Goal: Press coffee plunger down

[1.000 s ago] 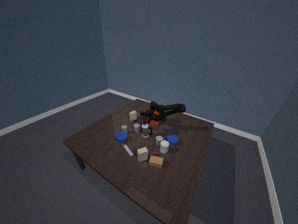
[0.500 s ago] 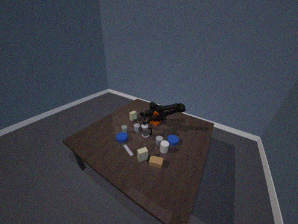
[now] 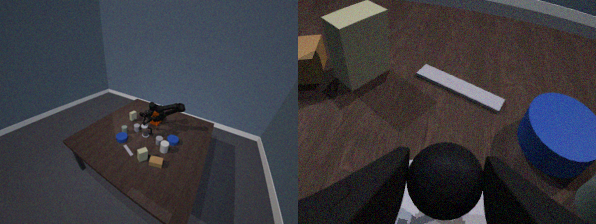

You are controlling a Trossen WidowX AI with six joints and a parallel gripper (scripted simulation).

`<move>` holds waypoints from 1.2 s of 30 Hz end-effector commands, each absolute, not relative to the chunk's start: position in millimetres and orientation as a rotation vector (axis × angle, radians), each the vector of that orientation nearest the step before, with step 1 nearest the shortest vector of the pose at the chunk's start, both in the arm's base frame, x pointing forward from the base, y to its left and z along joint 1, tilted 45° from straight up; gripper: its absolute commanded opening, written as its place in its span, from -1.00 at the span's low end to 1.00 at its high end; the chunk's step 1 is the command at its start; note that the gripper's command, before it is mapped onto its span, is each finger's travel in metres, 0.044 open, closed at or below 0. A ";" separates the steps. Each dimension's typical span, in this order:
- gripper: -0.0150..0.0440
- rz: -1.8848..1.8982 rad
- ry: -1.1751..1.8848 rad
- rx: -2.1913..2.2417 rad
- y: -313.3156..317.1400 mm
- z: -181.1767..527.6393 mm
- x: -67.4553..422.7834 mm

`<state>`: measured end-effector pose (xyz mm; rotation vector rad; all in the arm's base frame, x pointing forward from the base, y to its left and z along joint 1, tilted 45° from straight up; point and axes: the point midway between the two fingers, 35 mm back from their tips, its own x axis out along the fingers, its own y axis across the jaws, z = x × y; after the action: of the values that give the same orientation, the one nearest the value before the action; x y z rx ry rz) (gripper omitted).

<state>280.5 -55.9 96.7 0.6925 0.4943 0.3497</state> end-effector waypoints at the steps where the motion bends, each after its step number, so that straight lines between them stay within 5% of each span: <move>1: -0.07 0.356 0.514 0.716 -51.4 91.7 279.5; 25: -0.07 0.350 0.499 0.701 -55.8 94.4 281.1; 36: 0.91 0.350 0.499 0.701 -55.8 94.4 281.1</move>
<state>281.1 -55.3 95.2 0.7036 0.4974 0.3553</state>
